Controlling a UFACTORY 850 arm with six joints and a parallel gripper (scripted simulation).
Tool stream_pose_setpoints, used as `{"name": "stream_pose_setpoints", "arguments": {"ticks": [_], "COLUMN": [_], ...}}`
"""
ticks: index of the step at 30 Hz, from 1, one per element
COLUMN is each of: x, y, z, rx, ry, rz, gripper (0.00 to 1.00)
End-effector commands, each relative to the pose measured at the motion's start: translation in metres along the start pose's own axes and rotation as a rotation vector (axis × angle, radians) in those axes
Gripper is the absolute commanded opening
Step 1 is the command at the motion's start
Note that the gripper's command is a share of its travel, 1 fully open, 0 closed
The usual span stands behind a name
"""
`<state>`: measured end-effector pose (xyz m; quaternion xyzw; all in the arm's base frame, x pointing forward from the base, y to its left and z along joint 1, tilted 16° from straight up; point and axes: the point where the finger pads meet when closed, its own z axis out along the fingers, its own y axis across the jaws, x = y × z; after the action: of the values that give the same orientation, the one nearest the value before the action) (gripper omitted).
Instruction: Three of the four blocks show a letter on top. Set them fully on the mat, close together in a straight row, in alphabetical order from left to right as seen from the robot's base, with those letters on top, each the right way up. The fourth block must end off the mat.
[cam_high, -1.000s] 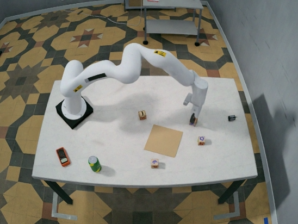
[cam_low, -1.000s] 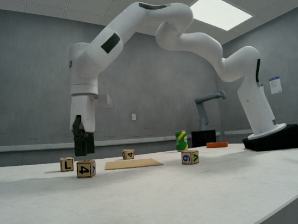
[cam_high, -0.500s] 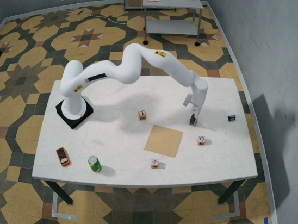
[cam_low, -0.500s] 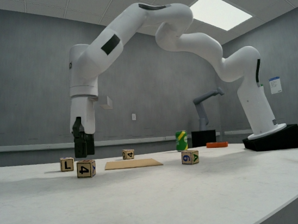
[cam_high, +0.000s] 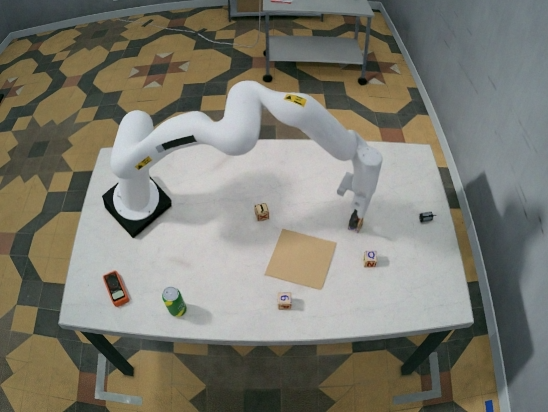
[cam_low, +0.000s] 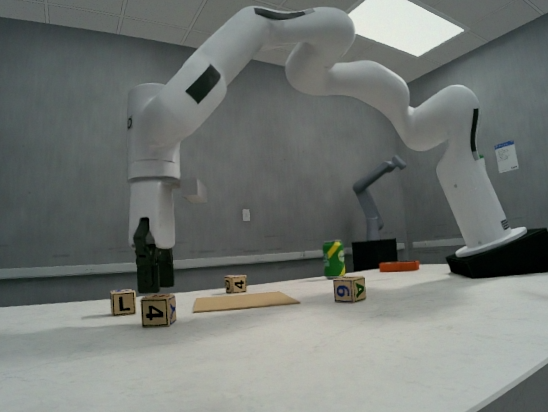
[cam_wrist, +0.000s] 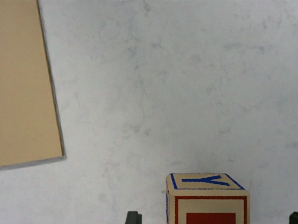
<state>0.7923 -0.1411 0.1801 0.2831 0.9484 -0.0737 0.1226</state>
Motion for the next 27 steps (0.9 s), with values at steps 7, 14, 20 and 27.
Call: {"name": "stream_pose_setpoints", "arguments": {"ticks": [7,14,20,27], "x": [-0.001,-0.001,-0.001,-0.001], "y": [0.000,0.000,0.000,0.000], "z": [0.021,0.040,0.046,0.046], "rx": [-0.001,-0.001,-0.001,-0.001], "ry": [-0.002,-0.002,-0.002,-0.002], "rz": [0.000,0.000,0.000,0.000], "gripper": [0.87,0.87,0.87,0.87]}}
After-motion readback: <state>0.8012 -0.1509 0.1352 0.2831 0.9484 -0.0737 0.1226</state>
